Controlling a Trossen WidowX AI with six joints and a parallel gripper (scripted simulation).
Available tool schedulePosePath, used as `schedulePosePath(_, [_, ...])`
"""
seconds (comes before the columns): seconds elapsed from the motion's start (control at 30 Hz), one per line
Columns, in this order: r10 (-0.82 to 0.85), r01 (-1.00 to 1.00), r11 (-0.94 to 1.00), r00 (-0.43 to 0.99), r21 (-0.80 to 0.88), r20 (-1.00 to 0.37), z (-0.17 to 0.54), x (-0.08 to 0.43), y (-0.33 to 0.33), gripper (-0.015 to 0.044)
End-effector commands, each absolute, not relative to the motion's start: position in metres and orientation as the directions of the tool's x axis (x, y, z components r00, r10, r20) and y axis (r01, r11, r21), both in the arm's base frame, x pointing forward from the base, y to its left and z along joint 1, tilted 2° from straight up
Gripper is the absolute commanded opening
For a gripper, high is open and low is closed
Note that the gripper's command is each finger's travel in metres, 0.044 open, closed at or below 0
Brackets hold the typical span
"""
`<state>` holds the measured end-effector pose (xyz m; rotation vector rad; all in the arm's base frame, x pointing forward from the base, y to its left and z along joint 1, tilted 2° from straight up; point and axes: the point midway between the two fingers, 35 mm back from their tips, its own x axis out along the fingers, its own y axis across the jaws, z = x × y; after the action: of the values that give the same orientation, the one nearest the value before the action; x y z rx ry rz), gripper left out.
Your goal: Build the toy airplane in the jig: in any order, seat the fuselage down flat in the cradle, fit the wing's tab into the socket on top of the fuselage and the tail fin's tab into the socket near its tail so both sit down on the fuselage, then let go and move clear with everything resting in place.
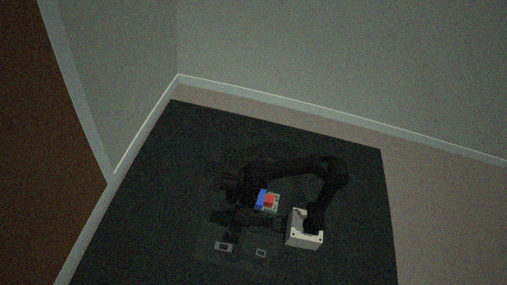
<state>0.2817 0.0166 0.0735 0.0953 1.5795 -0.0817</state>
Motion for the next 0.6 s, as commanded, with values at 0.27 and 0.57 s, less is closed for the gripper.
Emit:
schedulePosePath(0.27, [-0.001,0.094,0.996,-0.002,-0.001,-1.000,0.069,0.298,-0.015,0.0000])
schedulePosePath(0.57, [-0.007,0.081,0.997,-0.001,-0.007,-1.000,0.065,0.306,-0.040,0.0000])
